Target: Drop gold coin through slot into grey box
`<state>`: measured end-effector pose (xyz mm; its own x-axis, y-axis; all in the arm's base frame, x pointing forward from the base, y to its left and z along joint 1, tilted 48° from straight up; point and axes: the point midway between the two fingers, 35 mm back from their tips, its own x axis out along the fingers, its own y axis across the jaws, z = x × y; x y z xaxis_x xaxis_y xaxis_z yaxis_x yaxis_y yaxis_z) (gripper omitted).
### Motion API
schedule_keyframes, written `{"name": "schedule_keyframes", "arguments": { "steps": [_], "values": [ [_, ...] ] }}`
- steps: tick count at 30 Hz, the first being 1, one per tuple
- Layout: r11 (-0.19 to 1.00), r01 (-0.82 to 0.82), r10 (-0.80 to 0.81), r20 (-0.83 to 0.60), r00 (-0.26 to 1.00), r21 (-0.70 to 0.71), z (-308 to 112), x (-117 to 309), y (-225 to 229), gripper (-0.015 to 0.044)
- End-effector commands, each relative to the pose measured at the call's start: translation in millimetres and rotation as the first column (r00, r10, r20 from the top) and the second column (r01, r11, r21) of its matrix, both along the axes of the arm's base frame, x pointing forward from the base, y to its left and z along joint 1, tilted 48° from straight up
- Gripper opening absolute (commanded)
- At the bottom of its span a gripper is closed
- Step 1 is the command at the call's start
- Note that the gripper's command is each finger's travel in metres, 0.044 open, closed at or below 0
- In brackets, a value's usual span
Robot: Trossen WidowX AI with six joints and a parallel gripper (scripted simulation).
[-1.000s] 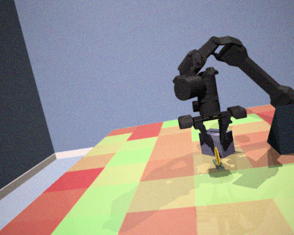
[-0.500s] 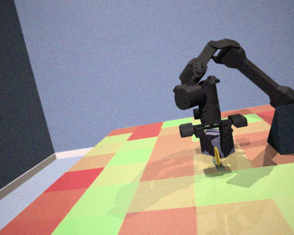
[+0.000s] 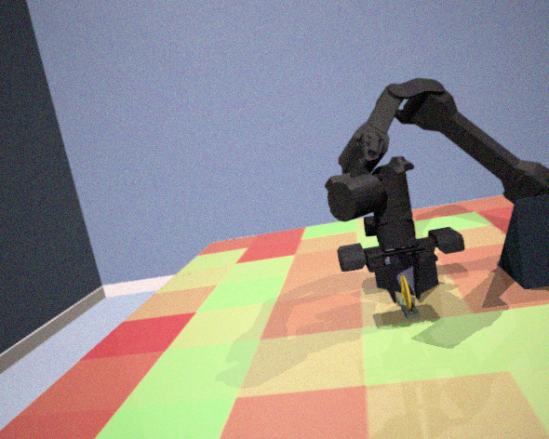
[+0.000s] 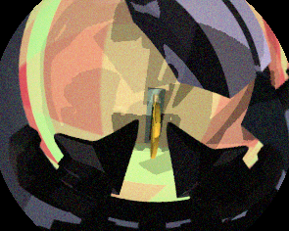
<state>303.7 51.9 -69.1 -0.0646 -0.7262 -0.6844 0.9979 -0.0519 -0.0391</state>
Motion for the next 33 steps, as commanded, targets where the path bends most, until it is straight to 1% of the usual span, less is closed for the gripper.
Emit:
{"name": "schedule_keyframes", "arguments": {
  "steps": [1, 2, 8, 19, 33],
  "values": [
    [1.000, -0.004, 0.004, -0.003, 1.000, -0.004, -3.2, -1.3, -4.4, 0.0161],
    [1.000, -0.004, 0.004, -0.003, 1.000, -0.004, -3.4, -1.4, -4.6, 0.0161],
    [1.000, -0.004, 0.004, -0.003, 1.000, -0.004, -3.4, -1.4, -4.6, 0.0003],
    [1.000, -0.004, 0.004, -0.003, 1.000, -0.004, -2.4, -1.0, -3.3, 0.0000],
    [1.000, -0.005, 0.005, -0.003, 1.000, 0.000, 19.2, 4.3, 22.7, 0.0000]
  ]
}}
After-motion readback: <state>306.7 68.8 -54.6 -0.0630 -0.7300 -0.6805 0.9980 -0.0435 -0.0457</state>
